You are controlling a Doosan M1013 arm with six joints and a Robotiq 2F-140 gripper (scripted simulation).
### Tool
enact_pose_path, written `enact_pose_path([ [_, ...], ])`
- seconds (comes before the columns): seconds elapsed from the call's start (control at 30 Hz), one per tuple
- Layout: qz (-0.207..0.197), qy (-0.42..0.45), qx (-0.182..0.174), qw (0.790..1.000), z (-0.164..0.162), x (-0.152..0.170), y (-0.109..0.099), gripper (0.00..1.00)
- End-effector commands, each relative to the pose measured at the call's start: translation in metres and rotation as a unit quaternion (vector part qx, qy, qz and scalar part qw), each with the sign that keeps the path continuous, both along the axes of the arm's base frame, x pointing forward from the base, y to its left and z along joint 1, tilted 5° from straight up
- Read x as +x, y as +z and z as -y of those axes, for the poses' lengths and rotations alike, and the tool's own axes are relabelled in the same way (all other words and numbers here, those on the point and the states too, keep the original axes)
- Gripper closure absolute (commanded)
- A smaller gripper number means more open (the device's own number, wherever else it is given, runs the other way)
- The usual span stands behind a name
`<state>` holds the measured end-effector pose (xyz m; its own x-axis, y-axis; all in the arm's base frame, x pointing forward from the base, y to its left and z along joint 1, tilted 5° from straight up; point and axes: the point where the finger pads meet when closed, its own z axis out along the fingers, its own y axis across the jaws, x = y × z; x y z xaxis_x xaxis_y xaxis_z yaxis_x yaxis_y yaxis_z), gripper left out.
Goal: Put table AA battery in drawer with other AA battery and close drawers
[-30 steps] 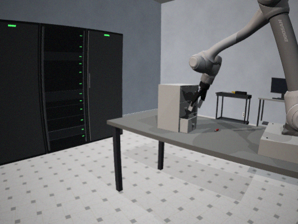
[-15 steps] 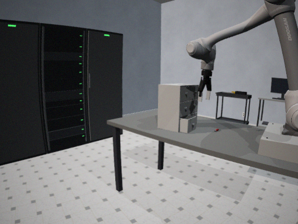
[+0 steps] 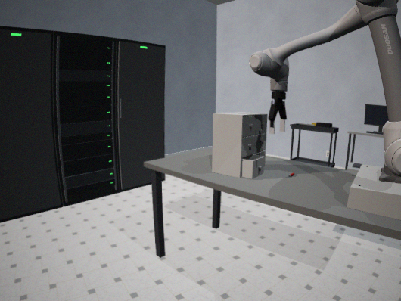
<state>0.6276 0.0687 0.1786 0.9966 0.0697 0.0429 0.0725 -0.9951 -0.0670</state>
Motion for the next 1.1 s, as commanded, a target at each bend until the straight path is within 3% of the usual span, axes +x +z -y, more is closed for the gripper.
enact_pose_path([
  [0.0,0.0,0.0,0.0,1.0,0.0,-0.012,0.0,0.0],
  [0.07,0.0,0.0,0.0,1.0,0.001,-0.064,0.0,0.0],
  [0.1,0.0,0.0,0.0,1.0,0.001,-0.064,0.0,0.0],
  [0.13,0.0,0.0,0.0,1.0,0.002,-0.098,-0.002,0.0],
  [0.17,0.0,0.0,0.0,1.0,0.002,-0.098,-0.002,0.0],
  [0.2,0.0,0.0,0.0,1.0,0.002,-0.128,-0.006,0.0],
  [0.33,0.0,0.0,0.0,1.0,0.003,-0.161,-0.011,0.0],
  [0.7,0.018,-0.001,0.001,1.0,0.002,-0.16,-0.014,0.0],
  [0.9,0.083,-0.006,0.006,0.997,0.001,-0.149,-0.024,0.0],
  [0.97,0.083,-0.006,0.006,0.997,0.001,-0.149,-0.024,0.0],
  [1.07,0.134,-0.009,0.01,0.991,0.0,-0.14,-0.032,0.0],
])
